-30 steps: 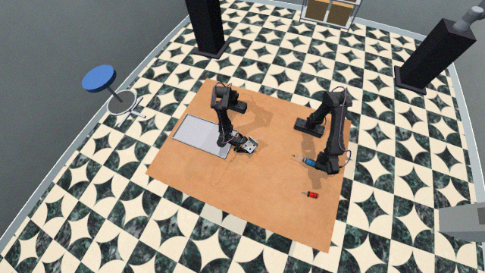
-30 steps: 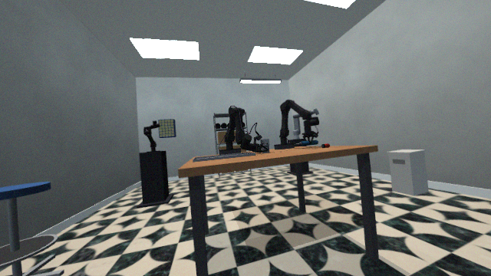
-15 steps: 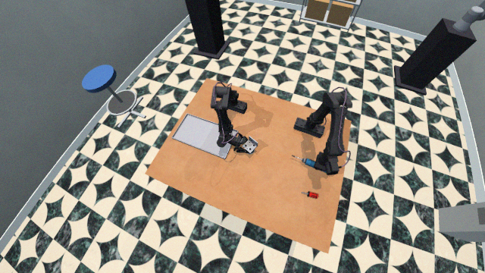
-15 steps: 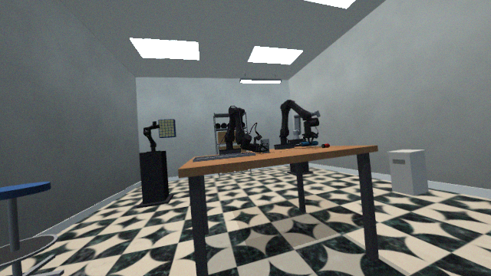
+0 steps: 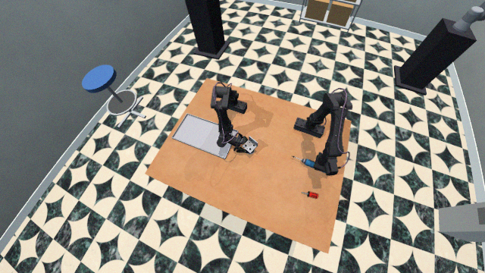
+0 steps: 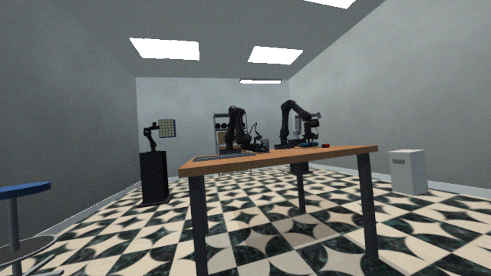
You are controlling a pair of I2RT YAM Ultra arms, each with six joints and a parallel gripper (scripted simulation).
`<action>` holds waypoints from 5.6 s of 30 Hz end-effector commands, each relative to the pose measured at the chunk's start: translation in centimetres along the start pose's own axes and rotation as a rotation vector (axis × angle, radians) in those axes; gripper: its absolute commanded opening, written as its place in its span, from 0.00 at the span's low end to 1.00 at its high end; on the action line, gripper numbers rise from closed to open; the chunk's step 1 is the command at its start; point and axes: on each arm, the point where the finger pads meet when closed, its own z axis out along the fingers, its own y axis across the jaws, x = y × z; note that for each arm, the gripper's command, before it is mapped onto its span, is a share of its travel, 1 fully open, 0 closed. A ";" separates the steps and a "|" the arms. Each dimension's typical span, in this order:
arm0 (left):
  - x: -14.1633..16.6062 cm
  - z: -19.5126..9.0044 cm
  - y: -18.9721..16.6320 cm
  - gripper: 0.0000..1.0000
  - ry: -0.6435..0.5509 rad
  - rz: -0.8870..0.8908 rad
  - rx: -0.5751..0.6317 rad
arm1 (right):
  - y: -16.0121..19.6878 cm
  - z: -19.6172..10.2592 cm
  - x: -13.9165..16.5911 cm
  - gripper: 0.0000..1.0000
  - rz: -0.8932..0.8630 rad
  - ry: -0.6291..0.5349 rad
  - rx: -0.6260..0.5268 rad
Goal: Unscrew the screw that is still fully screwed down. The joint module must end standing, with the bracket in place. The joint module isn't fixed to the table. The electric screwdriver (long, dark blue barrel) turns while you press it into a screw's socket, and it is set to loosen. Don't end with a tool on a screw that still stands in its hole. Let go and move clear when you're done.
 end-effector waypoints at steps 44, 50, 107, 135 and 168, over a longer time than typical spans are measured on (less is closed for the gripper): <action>0.0 0.2 -0.5 0.42 -0.009 0.006 0.019 | -0.3 0.0 -0.6 0.59 -0.016 -0.010 -0.002; 0.0 0.2 -0.5 0.49 -0.009 0.006 0.019 | -0.3 0.0 -0.6 0.59 -0.016 -0.010 -0.002; 0.0 0.2 -0.5 0.65 -0.009 0.006 0.019 | -0.3 0.0 -0.6 0.59 -0.016 -0.010 -0.002; -0.1 -4.3 -1.0 0.65 -0.019 0.021 0.041 | -0.3 0.0 -0.6 0.59 -0.016 -0.010 -0.002; -0.1 -6.5 -0.9 0.65 -0.019 0.020 0.040 | -0.3 0.0 -0.6 0.68 -0.016 -0.010 -0.002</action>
